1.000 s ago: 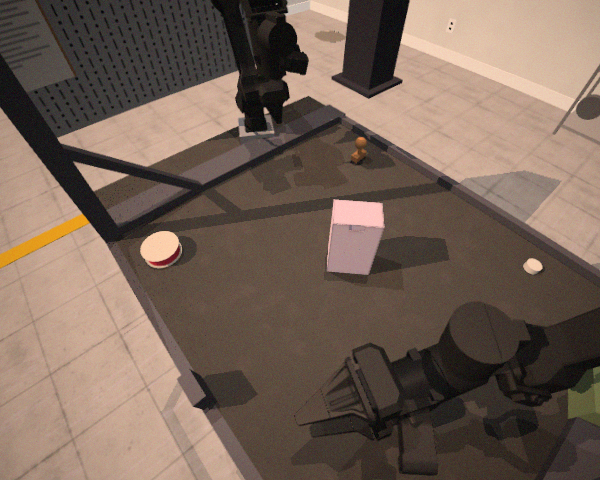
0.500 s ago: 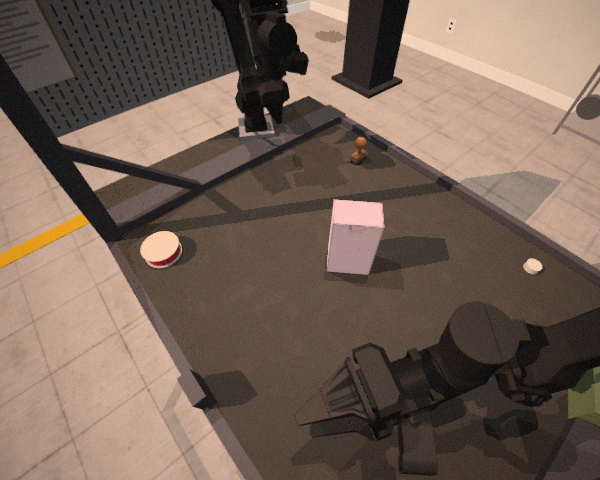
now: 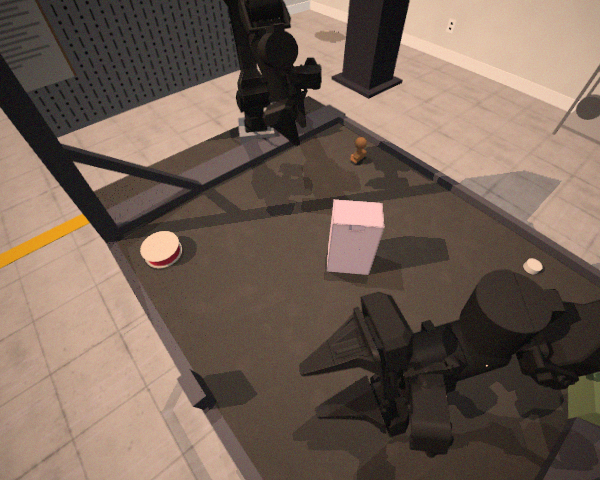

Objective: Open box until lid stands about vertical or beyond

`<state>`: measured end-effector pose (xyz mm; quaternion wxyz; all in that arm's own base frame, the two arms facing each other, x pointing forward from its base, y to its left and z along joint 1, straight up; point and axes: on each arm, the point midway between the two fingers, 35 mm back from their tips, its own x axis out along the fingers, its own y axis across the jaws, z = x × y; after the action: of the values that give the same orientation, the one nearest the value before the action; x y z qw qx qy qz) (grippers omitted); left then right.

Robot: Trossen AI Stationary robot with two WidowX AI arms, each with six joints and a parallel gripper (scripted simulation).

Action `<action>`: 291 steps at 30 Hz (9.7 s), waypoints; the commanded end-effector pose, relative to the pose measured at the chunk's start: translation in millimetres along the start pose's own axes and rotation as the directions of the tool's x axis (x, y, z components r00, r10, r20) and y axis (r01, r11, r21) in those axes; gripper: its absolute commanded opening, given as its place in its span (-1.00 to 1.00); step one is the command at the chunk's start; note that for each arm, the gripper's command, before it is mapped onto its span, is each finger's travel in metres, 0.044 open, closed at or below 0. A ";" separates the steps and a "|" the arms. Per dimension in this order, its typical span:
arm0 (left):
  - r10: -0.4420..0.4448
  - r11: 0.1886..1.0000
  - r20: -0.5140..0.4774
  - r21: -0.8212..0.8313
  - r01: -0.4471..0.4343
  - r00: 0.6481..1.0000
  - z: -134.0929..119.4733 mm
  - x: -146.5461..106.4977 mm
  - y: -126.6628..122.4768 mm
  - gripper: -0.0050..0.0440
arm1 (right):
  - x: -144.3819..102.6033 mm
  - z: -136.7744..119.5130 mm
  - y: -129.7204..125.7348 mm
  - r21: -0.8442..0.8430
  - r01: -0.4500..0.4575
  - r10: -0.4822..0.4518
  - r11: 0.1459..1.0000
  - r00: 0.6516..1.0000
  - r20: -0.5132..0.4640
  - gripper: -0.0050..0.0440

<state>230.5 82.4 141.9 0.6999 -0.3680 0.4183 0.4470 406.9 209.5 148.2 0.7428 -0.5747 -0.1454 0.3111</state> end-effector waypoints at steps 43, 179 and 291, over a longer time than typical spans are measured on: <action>-0.226 0.949 0.851 0.301 -0.089 0.475 2.6 85.7 -266.5 1.00 | -159.4 -35.3 -150.9 0.782 0.479 -0.248 0.399 0.877 -0.411 1.00; 0.059 0.992 0.928 -0.015 -0.122 0.368 60.6 159.1 -219.4 0.37 | -226.2 -55.7 -168.6 0.763 0.629 -0.342 0.146 0.756 -0.558 1.00; 0.059 0.992 0.928 -0.015 -0.122 0.368 60.6 159.1 -219.4 0.37 | -113.9 -263.6 -44.3 -0.168 -0.314 0.238 -0.934 -0.197 -0.951 -0.59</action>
<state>486.7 114.7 36.7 0.7973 -0.0021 -0.0017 0.6036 482.8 -69.7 116.4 -0.4587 -0.6671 0.2487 0.5317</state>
